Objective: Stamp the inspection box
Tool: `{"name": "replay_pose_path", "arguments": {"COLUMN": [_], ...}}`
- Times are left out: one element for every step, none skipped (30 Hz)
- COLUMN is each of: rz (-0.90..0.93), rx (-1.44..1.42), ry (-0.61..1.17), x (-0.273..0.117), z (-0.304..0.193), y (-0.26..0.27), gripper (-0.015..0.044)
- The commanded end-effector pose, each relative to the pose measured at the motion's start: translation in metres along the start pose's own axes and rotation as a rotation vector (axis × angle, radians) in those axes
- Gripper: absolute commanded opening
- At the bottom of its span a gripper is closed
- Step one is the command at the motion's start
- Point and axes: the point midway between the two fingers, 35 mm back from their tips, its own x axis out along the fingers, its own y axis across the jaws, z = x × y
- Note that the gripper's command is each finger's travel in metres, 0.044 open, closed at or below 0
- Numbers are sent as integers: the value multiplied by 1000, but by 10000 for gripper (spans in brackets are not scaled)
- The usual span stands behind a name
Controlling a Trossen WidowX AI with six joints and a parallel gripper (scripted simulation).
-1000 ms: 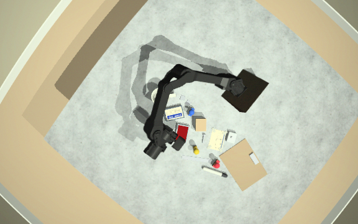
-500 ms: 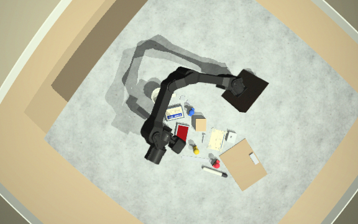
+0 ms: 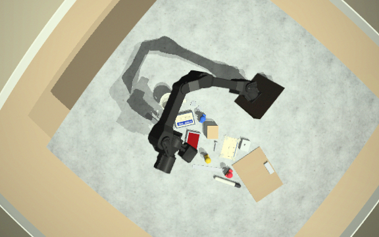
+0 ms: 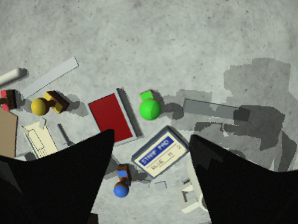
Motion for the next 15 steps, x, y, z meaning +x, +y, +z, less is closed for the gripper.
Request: {"name": "replay_pose_path", "arguments": {"rz": [4, 4, 4, 4, 4, 4, 0, 0, 0, 0, 0, 0, 0, 0, 0], "rx": [4, 4, 4, 4, 4, 4, 1, 1, 1, 1, 1, 1, 1, 1, 1], "ry": [-1, -1, -1, -1, -1, -1, -1, -1, -1, -1, -1, -1, -1, -1, -1], "x": [-1, -1, -1, -1, -1, -1, -1, -1, -1, -1, -1, -1, -1, -1, -1], "z": [0, 0, 0, 0, 0, 0, 0, 0, 0, 0, 0, 0, 0, 0, 0], "y": [0, 0, 0, 0, 0, 0, 0, 0, 0, 0, 0, 0, 0, 0, 0], "gripper": [268, 268, 268, 268, 268, 268, 268, 268, 268, 268, 268, 268, 268, 268, 268]}}
